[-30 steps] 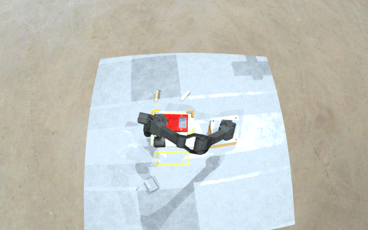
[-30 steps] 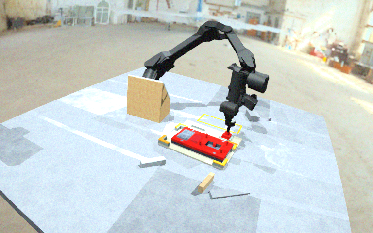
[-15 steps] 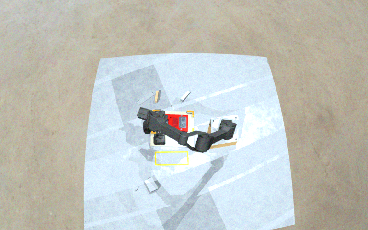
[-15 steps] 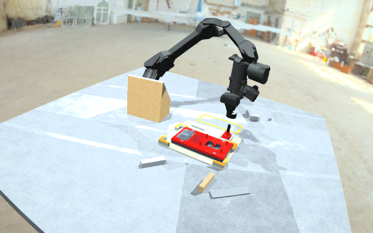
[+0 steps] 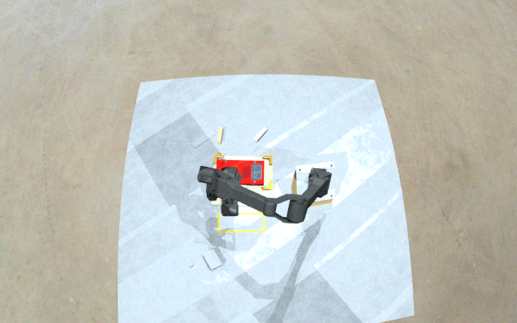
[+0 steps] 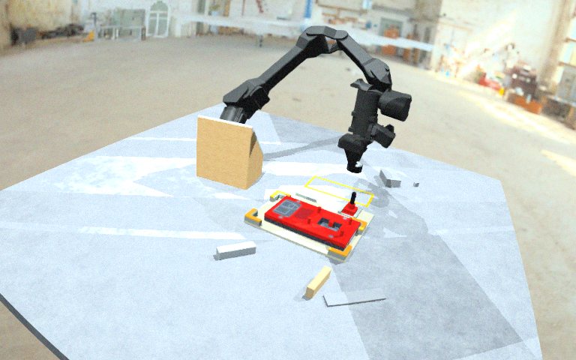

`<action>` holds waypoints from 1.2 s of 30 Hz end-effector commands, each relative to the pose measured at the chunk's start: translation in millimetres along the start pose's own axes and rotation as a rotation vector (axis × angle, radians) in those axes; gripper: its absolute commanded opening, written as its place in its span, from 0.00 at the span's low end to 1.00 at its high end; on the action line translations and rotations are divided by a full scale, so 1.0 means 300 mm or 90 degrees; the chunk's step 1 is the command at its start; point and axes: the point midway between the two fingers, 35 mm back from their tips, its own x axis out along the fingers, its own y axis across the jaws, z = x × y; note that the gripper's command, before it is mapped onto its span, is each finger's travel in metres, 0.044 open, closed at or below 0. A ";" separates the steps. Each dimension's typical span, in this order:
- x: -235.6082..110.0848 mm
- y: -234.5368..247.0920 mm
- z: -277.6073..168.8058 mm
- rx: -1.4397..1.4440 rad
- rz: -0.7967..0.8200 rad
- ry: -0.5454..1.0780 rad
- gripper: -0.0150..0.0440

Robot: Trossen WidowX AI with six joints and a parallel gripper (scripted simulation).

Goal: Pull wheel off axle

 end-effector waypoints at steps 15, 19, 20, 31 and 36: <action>-0.009 0.188 -0.118 -0.002 0.004 -0.003 0.25; 0.027 0.188 -0.117 -0.002 0.004 -0.003 0.25; 0.038 0.188 -0.117 -0.003 0.004 -0.003 0.25; 0.183 0.186 -0.106 -0.003 0.002 -0.004 0.25; 0.275 0.189 -0.110 -0.003 0.004 -0.004 0.25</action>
